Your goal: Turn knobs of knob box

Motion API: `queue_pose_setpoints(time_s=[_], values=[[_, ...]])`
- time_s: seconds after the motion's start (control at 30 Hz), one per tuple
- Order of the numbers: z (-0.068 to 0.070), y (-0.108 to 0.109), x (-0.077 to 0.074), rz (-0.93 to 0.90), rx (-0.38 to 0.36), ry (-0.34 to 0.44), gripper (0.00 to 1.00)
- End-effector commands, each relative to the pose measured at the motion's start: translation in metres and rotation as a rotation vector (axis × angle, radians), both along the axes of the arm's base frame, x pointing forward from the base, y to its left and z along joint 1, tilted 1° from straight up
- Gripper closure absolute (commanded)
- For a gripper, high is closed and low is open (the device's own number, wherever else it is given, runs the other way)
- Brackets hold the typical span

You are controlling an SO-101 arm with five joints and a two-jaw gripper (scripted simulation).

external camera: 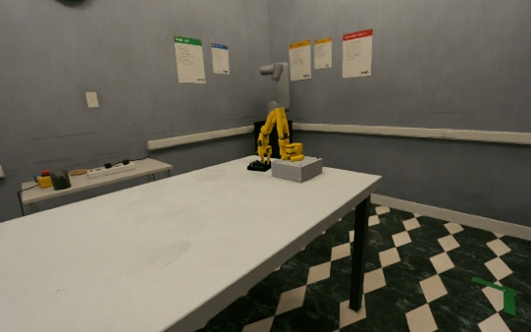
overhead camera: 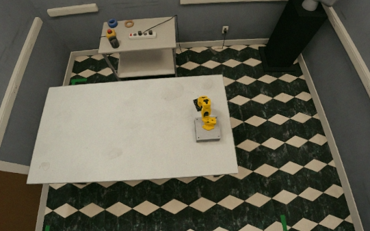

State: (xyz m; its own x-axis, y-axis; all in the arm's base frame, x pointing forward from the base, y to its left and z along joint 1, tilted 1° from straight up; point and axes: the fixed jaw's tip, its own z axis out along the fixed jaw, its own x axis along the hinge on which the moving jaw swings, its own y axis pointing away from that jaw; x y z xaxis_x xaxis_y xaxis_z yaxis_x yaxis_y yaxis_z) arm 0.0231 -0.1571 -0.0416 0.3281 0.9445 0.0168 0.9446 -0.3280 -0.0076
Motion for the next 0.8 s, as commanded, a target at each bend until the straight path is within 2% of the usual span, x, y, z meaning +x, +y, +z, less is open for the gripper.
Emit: queue_pose_setpoints(time_s=[0.0,0.43,0.77], values=[[0.006,-0.003,0.001,0.002,-0.013,-0.001,0.92],[0.025,-0.003,0.001,0.002,-0.013,-0.001,0.92],[0.032,-0.002,0.0,0.002,-0.013,-0.001,0.92]])
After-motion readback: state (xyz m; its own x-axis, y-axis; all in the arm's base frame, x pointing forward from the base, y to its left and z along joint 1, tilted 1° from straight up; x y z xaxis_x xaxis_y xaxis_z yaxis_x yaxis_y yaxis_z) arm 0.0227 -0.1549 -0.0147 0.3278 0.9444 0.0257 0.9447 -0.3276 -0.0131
